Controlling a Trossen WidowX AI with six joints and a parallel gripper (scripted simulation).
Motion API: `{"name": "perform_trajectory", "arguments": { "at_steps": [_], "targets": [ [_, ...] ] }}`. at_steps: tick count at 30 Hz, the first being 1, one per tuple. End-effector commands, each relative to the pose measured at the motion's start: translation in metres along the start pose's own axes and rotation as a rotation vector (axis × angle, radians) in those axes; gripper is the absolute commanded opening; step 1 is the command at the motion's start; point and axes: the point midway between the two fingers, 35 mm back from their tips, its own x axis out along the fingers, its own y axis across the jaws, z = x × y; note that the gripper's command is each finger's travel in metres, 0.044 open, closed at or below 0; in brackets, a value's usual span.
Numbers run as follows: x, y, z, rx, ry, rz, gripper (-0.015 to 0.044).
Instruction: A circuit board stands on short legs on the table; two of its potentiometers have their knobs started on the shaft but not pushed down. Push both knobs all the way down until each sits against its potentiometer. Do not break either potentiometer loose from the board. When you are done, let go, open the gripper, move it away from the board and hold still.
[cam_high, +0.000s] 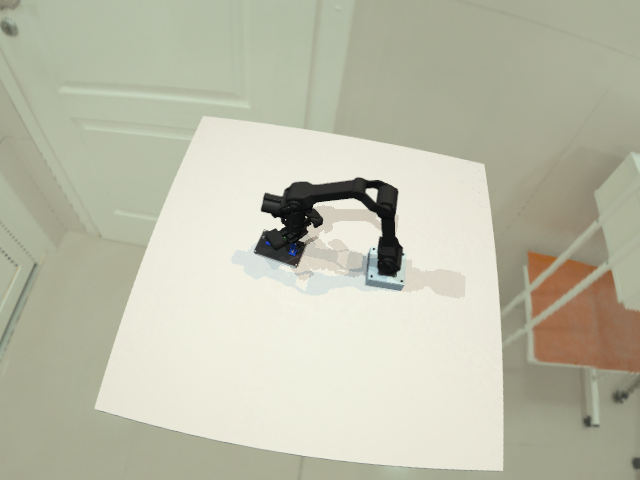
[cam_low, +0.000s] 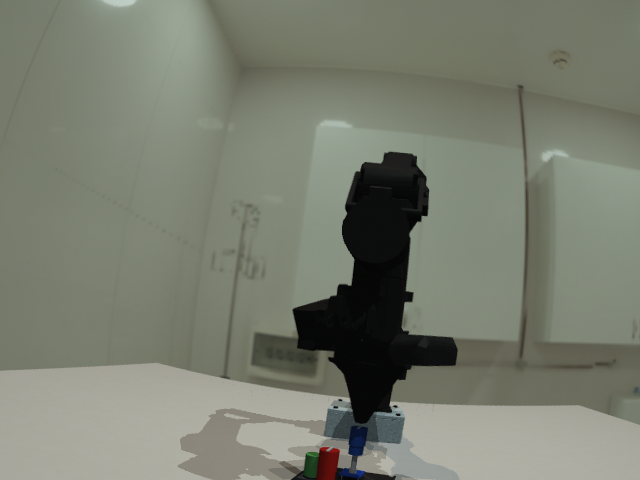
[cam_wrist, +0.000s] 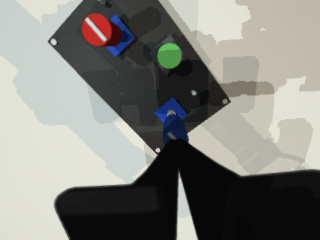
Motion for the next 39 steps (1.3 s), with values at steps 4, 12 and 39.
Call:
{"name": "perform_trajectory", "arguments": {
  "at_steps": [4,12,39],
  "targets": [
    [0.0016,-0.0005,0.0,0.005,-0.002,-0.003,0.0],
    [0.0038,-0.0005,0.0,0.005,-0.002,-0.003,0.0],
    [0.0057,-0.0005,0.0,0.005,-0.002,-0.003,0.0]
  ]
}}
